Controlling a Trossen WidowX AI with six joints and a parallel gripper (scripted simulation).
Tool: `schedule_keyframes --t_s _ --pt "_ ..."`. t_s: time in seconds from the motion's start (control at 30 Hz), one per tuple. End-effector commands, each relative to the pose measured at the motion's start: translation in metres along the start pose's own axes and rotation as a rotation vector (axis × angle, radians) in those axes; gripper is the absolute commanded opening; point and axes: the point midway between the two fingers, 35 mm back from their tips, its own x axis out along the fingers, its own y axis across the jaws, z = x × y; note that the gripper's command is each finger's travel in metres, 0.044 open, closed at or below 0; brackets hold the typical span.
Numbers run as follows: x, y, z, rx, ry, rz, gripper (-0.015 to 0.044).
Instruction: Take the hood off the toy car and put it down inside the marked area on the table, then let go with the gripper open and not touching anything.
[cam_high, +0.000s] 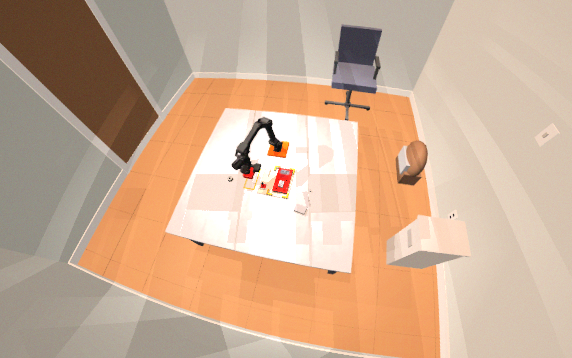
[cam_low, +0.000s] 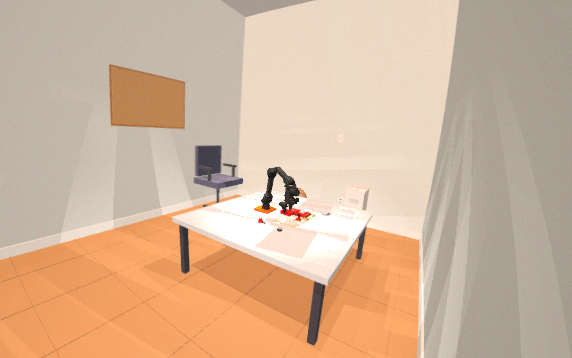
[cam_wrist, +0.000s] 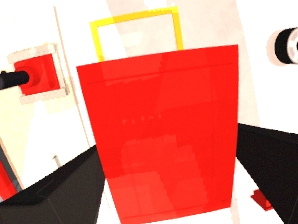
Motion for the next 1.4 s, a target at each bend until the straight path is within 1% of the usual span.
schedule_keyframes --t_s 0.0,1.37 --pt "0.007 0.001 -0.001 -0.003 0.009 0.009 0.0" --pt "0.041 0.002 -0.003 -0.003 0.01 0.009 0.0"
